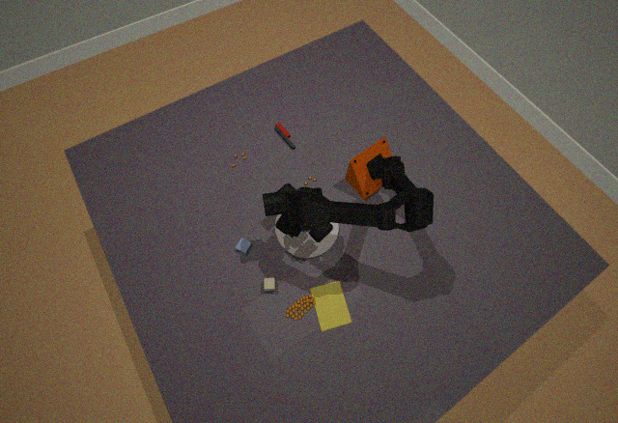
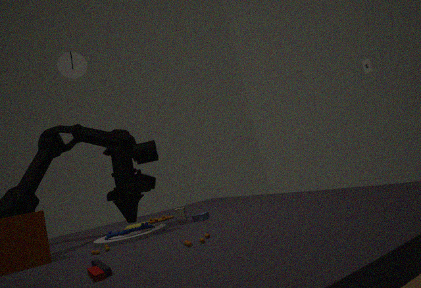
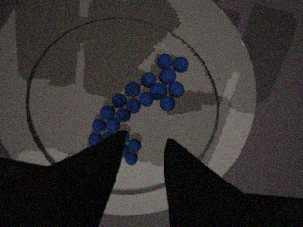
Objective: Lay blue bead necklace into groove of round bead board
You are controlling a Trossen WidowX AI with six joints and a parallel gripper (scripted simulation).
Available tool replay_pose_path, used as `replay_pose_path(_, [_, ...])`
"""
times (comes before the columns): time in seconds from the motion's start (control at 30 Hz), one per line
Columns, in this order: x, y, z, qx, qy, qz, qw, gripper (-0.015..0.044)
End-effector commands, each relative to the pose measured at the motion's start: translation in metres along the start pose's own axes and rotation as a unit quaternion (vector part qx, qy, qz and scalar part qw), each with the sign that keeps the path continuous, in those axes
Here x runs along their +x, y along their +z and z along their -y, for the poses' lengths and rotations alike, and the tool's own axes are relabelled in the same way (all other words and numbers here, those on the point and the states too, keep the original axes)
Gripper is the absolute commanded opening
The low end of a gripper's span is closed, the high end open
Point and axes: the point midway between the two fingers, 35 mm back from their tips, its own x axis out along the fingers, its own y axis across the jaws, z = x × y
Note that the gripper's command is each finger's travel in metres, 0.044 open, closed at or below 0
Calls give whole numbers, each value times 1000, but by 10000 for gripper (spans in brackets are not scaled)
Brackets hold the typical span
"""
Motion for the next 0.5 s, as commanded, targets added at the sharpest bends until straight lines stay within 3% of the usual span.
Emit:
replay_pose_path(0.0, [-12, -31, -36, -404, 9, 19, 915, 120])
replay_pose_path(0.37, [-15, -46, -50, -614, 6, 28, 789, 120])
replay_pose_path(0.47, [-15, -47, -50, -619, 6, 28, 785, 120])
